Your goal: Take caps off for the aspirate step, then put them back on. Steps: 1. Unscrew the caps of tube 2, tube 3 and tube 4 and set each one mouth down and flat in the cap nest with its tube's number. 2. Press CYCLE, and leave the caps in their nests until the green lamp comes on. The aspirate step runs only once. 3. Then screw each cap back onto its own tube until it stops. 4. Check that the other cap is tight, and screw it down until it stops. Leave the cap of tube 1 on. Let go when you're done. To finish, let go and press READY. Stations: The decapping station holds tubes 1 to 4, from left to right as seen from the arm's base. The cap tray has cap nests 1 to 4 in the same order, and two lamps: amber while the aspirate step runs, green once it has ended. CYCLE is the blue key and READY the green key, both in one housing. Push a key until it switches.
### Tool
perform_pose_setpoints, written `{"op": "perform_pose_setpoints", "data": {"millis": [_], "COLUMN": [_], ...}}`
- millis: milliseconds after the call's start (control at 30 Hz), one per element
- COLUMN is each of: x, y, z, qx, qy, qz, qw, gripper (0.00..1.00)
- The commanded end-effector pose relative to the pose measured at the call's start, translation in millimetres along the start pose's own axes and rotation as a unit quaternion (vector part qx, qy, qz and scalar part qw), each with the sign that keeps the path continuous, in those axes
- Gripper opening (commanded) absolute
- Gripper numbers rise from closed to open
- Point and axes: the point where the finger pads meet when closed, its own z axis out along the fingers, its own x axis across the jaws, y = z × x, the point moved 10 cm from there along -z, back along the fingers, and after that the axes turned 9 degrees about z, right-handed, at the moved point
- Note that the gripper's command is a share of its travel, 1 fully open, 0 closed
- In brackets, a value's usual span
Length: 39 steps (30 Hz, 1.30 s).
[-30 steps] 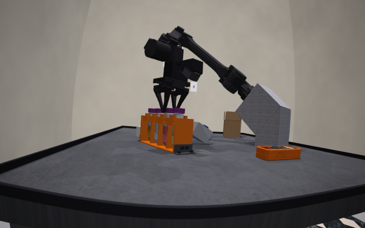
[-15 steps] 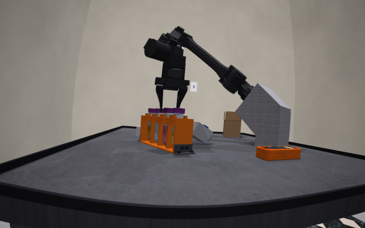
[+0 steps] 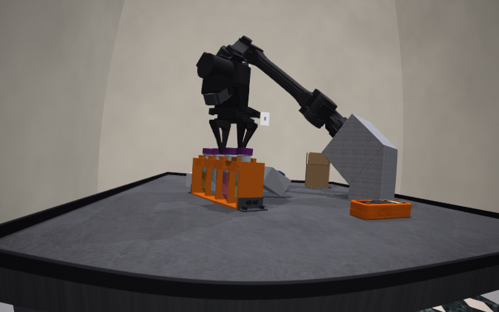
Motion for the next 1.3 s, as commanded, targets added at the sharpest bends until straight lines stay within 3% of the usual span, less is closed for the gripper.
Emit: {"op": "perform_pose_setpoints", "data": {"millis": [0,167,233,333,367,400,433,467,500,533,567,600,633,733,800,1000,1033,1067,1100,1133,1167,1200,1233,1267], "x": [-5.1,-5.0,-5.0,-5.0,-5.0,-5.0,-5.9,-6.8,-7.5,-7.8,-7.7,-6.7,-5.9,-5.2,-4.5,-7.2,-7.1,-6.7,-6.7,-6.3,-6.2,-6.6,-6.6,-6.6], "y": [3.4,3.8,3.6,3.9,3.6,3.8,2.5,1.6,0.3,-0.3,-1.3,-1.7,-2.7,-2.4,-1.5,-1.2,-2.0,-1.8,-2.7,-2.7,-3.5,-2.3,-2.6,-2.6], "z": [3.4,3.2,3.3,3.1,3.3,3.1,3.4,3.3,3.3,2.6,2.1,1.8,2.4,3.0,4.3,2.6,2.8,2.9,3.2,3.4,3.7,3.2,3.5,3.5], "qx": [0.011,0.012,0.012,0.011,0.011,0.011,0.011,0.012,0.011,0.011,0.01,0.01,0.011,0.012,0.012,0.009,0.008,0.009,0.008,0.009,0.008,0.008,0.008,0.008], "qy": [-0.003,-0.004,-0.005,-0.005,-0.005,-0.006,-0.006,-0.006,-0.006,-0.007,-0.007,-0.007,-0.008,-0.008,-0.009,-0.009,-0.009,-0.01,-0.01,-0.011,-0.011,-0.011,-0.011,-0.011], "qz": [0.139,0.191,0.27,0.312,0.348,0.351,0.387,0.391,0.425,0.43,0.462,0.465,0.498,0.5,0.57,0.67,0.691,0.7,0.721,0.729,0.75,0.757,0.778,0.778], "qw": [0.99,0.982,0.963,0.95,0.937,0.936,0.922,0.92,0.905,0.903,0.887,0.885,0.867,0.866,0.822,0.742,0.723,0.714,0.693,0.685,0.661,0.654,0.629,0.629], "gripper": [0.49,0.49,0.49,0.49,0.49,0.49,0.49,0.49,0.49,0.49,0.49,0.49,0.49,0.49,0.49,0.49,0.49,0.49,0.49,0.49,0.49,0.49,0.49,0.49]}}
